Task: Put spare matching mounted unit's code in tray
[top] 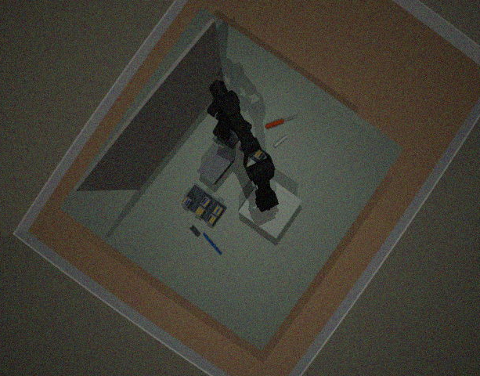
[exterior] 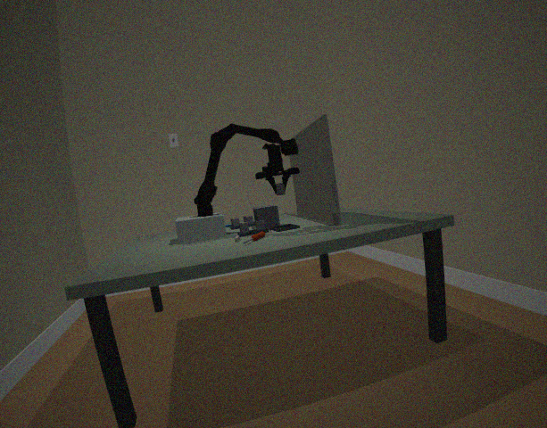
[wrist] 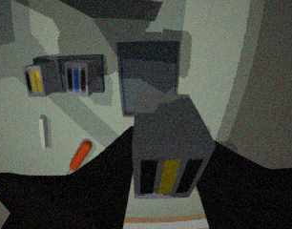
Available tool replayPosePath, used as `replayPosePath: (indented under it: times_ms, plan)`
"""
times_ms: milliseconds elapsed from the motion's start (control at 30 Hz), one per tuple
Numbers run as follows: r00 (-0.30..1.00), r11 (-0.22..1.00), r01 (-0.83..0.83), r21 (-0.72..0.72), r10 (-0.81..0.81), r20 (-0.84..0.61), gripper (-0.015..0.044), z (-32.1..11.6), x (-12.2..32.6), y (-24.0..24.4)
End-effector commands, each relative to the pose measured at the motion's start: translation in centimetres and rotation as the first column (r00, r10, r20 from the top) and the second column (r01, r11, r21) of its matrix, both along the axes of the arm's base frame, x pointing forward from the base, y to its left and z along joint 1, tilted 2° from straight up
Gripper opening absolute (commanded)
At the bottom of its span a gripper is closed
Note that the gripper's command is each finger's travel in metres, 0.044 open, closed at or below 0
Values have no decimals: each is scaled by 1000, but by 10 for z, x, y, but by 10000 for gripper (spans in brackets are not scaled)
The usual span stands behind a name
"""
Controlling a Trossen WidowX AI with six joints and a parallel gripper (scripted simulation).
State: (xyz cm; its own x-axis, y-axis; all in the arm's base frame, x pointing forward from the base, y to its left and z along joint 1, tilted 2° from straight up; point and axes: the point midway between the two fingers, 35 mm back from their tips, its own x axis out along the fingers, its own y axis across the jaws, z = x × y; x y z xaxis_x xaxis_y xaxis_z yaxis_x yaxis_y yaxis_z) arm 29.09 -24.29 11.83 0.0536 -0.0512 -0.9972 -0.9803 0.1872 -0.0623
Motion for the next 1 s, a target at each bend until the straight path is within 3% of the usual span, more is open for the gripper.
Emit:
replayPosePath:
  times_ms: [0, 967]
  plan:
    - [1000, 1000, -6, 4, 6, 0, 0, -5, 0, 0]
    - [1000, 1000, -6, 4, 6, 0, 0, -39, 6, -4]
